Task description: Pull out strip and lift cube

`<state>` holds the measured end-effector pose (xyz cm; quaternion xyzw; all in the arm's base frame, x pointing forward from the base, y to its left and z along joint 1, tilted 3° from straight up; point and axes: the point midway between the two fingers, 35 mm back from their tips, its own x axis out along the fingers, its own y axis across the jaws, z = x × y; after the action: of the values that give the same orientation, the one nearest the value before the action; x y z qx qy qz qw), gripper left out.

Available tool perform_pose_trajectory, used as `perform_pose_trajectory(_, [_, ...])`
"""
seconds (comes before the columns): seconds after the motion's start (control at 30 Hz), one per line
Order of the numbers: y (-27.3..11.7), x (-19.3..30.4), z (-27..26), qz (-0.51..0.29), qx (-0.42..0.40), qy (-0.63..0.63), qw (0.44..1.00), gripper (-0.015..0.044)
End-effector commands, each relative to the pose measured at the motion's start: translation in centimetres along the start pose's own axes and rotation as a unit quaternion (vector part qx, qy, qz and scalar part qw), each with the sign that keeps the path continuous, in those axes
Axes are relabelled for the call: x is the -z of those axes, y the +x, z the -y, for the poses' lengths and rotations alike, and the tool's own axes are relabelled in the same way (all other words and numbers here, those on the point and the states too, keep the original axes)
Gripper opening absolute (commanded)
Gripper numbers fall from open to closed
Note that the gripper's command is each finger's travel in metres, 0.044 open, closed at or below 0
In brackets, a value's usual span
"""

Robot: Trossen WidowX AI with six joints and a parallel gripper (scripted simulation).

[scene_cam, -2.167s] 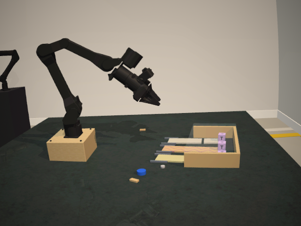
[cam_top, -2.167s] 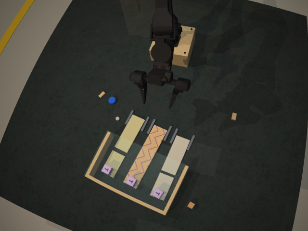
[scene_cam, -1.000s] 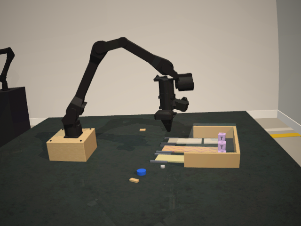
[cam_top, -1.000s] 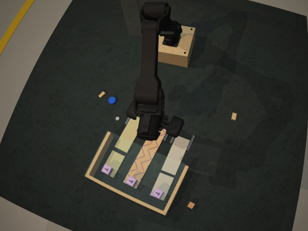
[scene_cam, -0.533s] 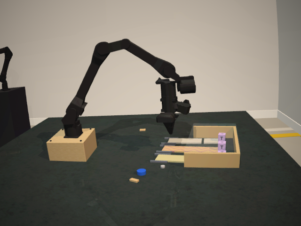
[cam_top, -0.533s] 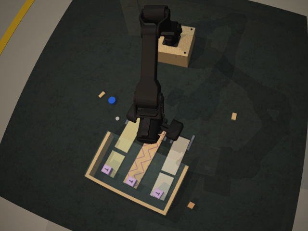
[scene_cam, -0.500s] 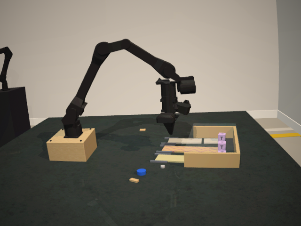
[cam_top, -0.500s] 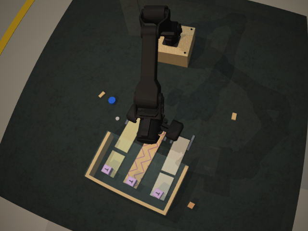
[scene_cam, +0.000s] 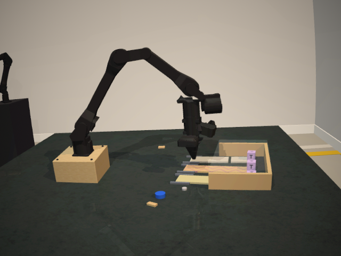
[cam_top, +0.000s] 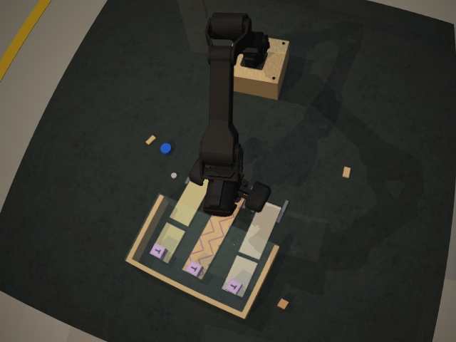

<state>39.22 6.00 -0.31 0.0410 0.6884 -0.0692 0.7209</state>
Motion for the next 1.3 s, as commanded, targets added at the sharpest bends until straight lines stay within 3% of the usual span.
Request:
perform_pose_trajectory(0.0, [1.1, 0.4, 0.1, -0.008, 0.0, -0.001, 1.0, 0.0])
perform_pose_trajectory(0.47, [3.2, 0.6, 0.3, -0.008, 0.0, -0.001, 1.0, 0.0])
perform_pose_trajectory(1.27, [3.3, 0.6, 0.3, -0.008, 0.0, -0.001, 1.0, 0.0])
